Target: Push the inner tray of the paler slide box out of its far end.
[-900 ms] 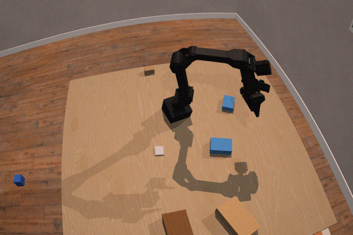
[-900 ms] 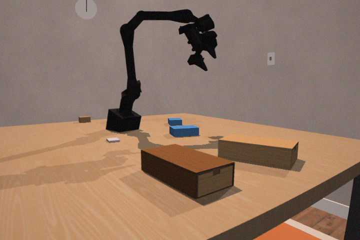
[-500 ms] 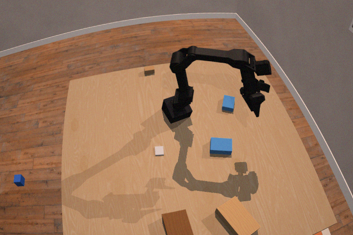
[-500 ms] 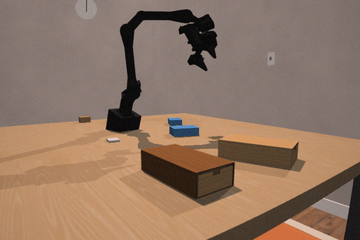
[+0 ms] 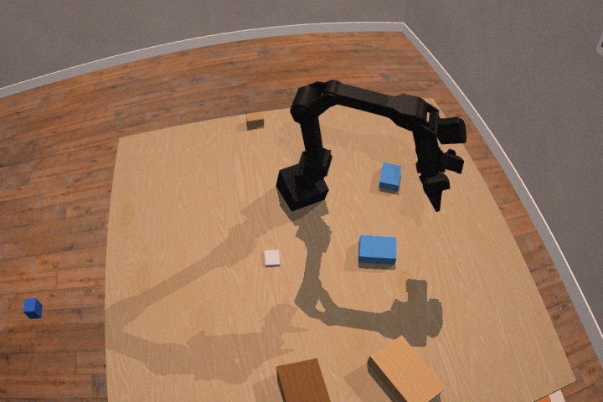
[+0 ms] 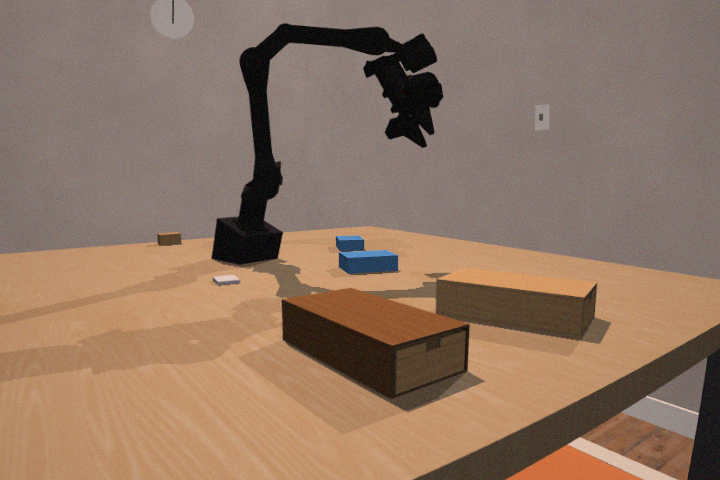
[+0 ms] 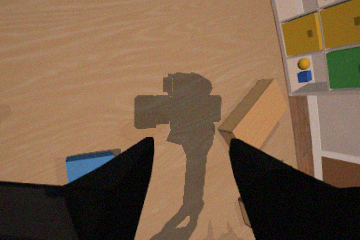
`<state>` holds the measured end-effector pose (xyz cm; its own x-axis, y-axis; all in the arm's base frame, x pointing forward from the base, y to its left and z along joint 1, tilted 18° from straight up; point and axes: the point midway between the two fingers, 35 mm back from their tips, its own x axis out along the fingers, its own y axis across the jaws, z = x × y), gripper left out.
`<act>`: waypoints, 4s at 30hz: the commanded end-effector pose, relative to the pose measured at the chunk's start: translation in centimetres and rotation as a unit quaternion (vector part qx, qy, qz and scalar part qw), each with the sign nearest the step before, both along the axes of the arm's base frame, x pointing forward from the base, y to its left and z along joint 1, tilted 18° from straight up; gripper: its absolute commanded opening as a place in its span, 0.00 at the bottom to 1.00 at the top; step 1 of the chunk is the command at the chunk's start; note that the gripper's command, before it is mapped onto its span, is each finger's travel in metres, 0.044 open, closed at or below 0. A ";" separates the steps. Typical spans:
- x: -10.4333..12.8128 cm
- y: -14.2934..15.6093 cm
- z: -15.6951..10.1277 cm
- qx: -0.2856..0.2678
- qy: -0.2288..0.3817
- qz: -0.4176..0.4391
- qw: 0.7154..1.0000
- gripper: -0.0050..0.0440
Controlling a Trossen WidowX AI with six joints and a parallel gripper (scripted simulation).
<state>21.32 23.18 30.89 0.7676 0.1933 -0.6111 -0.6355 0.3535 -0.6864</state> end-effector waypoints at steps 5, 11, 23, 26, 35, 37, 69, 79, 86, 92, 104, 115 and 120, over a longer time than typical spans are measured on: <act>7.0 -1.4 -4.4 0.108 0.039 -0.085 0.990 0.18; 10.9 -3.0 -6.7 0.190 0.055 -0.124 0.972 0.10; 17.3 -8.8 -9.5 0.348 0.037 -0.170 0.921 0.10; 18.5 -10.6 -9.8 0.385 0.021 -0.174 0.906 0.10; 20.3 -16.8 -10.7 0.466 -0.032 -0.168 0.868 0.08; 20.4 -17.7 -10.4 0.476 -0.051 -0.159 0.863 0.05; 20.4 -18.2 -9.5 0.481 -0.068 -0.150 0.861 0.00; 20.5 -18.9 -10.5 0.482 -0.059 -0.161 0.859 0.00; 21.4 -29.0 -10.5 0.494 -0.096 -0.230 0.833 0.00; 20.4 -35.4 -11.2 0.501 -0.114 -0.272 0.814 0.00; 19.6 -37.4 -11.4 0.502 -0.121 -0.286 0.808 0.00; 19.6 -37.4 -11.4 0.502 -0.121 -0.286 0.808 0.00; 19.6 -37.4 -11.4 0.502 -0.121 -0.286 0.808 0.00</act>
